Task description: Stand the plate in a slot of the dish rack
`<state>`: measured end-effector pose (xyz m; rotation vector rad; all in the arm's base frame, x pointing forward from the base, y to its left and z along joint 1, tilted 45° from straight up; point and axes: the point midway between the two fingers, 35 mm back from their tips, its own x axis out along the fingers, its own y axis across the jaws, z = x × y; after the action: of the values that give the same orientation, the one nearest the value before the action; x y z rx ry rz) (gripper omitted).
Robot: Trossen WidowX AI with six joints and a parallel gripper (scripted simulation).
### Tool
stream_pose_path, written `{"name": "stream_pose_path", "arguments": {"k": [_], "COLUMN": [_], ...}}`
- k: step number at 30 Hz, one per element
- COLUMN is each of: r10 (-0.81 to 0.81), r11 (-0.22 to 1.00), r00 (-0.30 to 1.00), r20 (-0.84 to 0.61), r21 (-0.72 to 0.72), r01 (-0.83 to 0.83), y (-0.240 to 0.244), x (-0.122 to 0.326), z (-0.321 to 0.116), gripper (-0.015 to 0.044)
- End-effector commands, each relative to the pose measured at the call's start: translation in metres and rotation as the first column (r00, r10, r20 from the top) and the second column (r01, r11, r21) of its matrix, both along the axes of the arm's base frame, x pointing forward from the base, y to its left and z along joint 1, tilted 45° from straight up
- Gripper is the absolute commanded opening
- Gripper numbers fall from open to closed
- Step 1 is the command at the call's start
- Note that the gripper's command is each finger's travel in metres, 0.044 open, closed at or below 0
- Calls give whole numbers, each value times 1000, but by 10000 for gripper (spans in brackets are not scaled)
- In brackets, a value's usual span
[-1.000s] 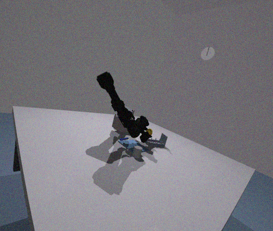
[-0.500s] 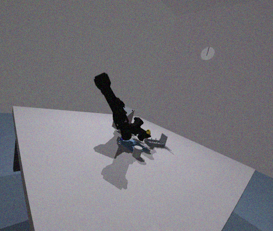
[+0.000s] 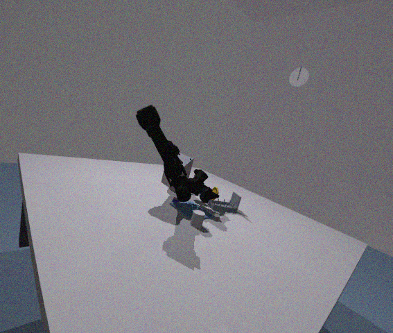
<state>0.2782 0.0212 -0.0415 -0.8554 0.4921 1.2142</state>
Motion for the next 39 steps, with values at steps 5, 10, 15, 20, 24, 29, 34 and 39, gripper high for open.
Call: {"name": "stream_pose_path", "arguments": {"k": [5, 10, 15, 20, 24, 29, 34, 39], "r10": [0, 1, 2, 2, 3, 4, 4, -1], "r11": [1000, 1000, 1000, 1000, 1000, 1000, 1000, 1000], "r00": [1000, 1000, 1000, 1000, 1000, 1000, 1000, 1000], "r20": [-8, -3, 1, 5, 12, 14, 21, 6], "r21": [0, 1, 1, 1, 1, 1, 0, -4], "r01": [0, -1, -2, -2, -3, -4, -4, 1], "y": [9, 12, 17, 21, 22, 21, 7, 11], "x": [2, 3, 5, 6, 6, 6, 8, 4], "z": [-9, -12, -16, -20, -21, -22, -36, -34], "gripper": [0, 0, 0, 0, 0, 0, 0, 0]}}
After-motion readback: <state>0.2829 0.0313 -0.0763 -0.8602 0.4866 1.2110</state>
